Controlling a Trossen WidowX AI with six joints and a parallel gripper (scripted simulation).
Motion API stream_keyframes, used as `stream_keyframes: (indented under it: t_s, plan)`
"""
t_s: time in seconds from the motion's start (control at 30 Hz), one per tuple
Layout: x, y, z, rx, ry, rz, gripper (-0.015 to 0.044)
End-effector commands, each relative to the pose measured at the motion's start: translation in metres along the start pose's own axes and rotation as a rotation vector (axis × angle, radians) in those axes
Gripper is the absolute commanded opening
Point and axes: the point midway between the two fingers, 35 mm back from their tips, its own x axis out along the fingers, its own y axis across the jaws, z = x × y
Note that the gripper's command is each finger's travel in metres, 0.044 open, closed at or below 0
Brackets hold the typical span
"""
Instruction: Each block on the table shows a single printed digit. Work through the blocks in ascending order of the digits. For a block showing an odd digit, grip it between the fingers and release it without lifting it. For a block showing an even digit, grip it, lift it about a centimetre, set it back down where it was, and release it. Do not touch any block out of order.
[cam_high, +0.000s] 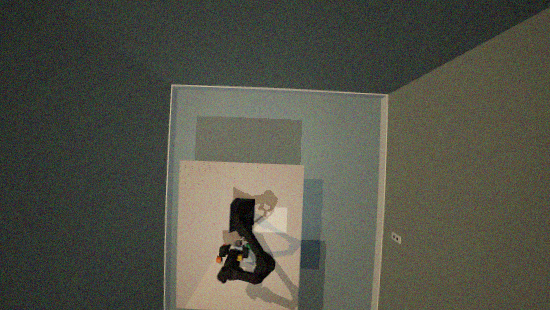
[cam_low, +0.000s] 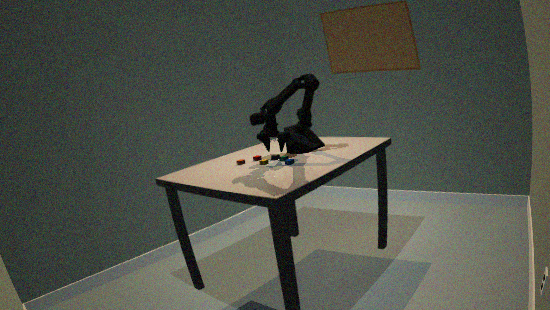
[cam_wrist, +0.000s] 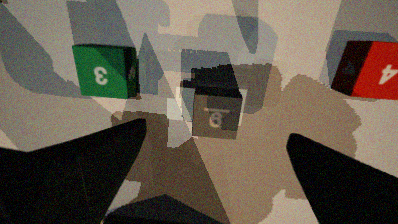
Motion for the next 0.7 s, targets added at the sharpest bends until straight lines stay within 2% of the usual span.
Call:
stream_keyframes:
  t_s: [0.0,0.07,0.23,0.47,0.67]
  plan:
    - [-0.008,0.0,0.001,-0.008,0.0,-0.003,0.04]
    - [-0.014,0.01,0.008,-0.007,0.0,-0.007,0.04]
    - [-0.048,0.092,0.034,-0.007,-0.002,-0.018,0.04]
    - [-0.089,0.2,0.016,-0.009,-0.001,0.002,0.04]
    - [-0.09,0.204,0.015,-0.009,-0.001,0.003,0.04]
